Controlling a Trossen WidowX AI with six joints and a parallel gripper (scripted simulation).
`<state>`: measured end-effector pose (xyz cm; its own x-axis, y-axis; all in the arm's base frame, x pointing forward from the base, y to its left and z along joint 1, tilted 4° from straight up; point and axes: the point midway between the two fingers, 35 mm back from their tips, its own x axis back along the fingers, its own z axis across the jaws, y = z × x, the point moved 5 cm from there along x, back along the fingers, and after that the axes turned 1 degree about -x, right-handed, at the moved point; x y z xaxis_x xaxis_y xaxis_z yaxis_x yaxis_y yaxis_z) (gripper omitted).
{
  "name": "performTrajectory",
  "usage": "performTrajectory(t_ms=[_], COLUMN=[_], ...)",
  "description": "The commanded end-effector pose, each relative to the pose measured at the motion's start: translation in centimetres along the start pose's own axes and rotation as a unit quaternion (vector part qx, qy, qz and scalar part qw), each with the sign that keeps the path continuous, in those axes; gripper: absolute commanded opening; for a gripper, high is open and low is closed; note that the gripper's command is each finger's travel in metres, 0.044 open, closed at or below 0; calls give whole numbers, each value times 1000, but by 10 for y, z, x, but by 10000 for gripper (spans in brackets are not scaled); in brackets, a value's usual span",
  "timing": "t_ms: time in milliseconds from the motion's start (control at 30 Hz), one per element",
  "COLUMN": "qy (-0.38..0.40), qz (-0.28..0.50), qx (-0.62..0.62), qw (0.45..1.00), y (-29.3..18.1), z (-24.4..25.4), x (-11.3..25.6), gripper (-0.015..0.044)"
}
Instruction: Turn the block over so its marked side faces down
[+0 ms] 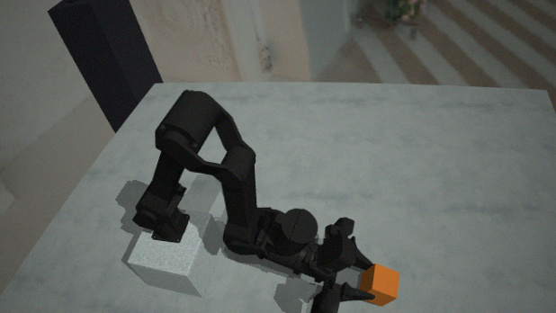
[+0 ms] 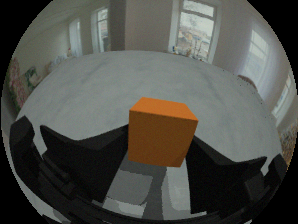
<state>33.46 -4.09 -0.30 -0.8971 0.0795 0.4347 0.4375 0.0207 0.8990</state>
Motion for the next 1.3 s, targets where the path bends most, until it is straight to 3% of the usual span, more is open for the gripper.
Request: performTrajectory(t_ms=[0, 300, 1267], qy=[3, 3, 3], qz=[-3, -3, -3], qx=[2, 2, 2], qw=[1000, 1000, 1000], y=[1, 1, 1], z=[0, 0, 0], x=[0, 0, 0], gripper=[210, 440, 440])
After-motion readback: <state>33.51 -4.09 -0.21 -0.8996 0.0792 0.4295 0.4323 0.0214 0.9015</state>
